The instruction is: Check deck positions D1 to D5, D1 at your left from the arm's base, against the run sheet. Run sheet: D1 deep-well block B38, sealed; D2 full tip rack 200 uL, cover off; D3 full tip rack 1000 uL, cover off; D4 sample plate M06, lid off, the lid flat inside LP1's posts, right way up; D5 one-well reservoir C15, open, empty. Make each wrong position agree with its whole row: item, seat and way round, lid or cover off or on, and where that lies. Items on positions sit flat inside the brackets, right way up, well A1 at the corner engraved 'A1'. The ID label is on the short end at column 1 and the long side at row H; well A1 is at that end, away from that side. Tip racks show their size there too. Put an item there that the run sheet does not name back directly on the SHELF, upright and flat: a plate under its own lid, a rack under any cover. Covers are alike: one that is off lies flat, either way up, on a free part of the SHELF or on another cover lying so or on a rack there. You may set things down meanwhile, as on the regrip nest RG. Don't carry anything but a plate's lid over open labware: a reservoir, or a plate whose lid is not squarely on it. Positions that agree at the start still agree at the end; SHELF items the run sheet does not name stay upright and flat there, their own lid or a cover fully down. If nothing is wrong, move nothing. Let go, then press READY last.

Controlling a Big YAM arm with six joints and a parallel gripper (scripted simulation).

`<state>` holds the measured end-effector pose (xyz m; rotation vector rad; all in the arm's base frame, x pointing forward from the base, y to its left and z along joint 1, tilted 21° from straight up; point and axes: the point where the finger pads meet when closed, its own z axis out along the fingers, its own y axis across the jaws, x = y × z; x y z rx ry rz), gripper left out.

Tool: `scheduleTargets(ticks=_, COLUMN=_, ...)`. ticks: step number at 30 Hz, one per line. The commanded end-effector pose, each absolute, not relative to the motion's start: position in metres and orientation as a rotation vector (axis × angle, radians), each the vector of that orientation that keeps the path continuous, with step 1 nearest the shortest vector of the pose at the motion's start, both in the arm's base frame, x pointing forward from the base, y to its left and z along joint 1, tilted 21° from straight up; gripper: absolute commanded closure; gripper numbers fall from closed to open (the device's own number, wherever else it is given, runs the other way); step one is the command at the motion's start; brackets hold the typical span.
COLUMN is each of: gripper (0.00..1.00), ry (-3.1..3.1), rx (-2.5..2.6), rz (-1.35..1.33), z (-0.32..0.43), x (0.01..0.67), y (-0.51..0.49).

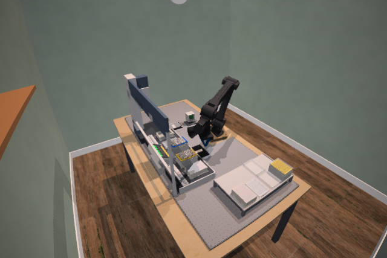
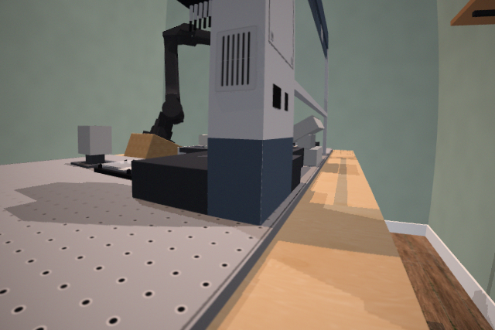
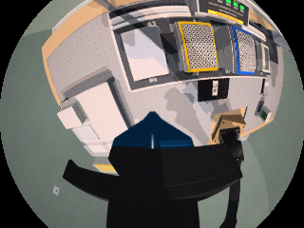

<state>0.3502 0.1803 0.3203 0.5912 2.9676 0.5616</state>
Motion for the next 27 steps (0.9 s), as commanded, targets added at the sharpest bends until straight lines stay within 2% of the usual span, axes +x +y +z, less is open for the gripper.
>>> scheduleTargets(ticks=1, gripper=1.00, ry=2.918, rx=0.721, rz=0.594, z=0.331, x=0.341, y=0.184)
scheduleTargets(ticks=14, gripper=1.00, ry=2.866, rx=1.026, rz=0.604, z=0.331, x=0.347, y=0.181)
scheduleTargets(ticks=27, gripper=1.00, ry=2.790, rx=1.332, rz=0.616, z=0.325, x=0.284, y=0.193)
